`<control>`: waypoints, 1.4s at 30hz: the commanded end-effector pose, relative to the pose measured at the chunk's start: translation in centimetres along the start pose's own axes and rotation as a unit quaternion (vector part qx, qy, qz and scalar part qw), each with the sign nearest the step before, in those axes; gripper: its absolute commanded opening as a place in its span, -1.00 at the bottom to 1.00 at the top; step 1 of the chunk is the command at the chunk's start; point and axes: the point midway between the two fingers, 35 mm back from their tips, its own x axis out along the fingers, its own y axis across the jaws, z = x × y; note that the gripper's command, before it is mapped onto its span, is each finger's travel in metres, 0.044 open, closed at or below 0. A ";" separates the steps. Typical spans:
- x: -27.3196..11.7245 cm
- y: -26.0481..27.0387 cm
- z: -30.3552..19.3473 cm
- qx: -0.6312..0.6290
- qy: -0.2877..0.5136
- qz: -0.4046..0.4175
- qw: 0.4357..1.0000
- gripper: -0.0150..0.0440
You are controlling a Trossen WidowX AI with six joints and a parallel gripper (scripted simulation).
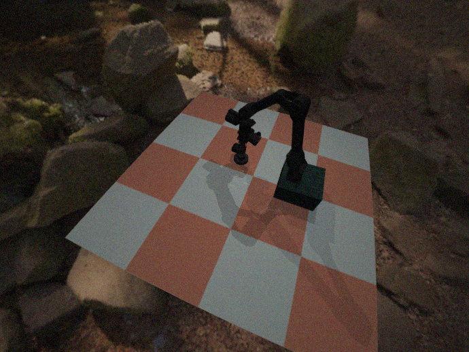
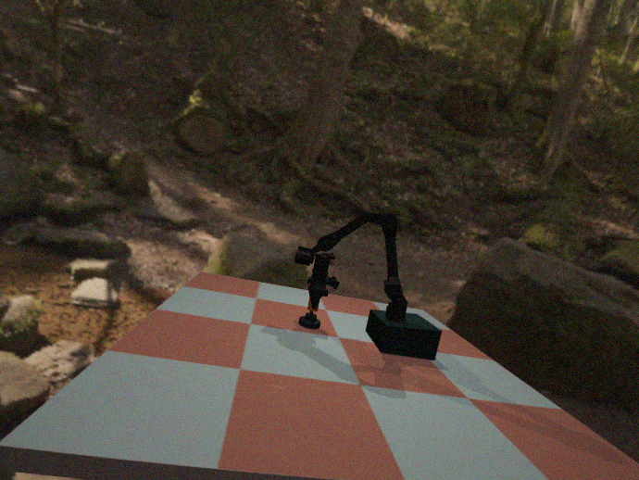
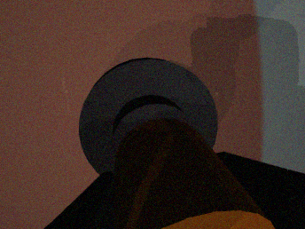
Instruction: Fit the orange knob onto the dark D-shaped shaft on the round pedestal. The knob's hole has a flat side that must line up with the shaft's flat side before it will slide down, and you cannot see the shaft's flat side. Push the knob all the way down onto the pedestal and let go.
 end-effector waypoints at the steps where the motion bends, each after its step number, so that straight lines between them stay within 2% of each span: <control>1: 0.0 0.0 0.1 0.005 0.004 0.000 1.000 -0.49; 42: 1.9 0.0 0.0 0.004 0.002 0.001 1.000 -0.49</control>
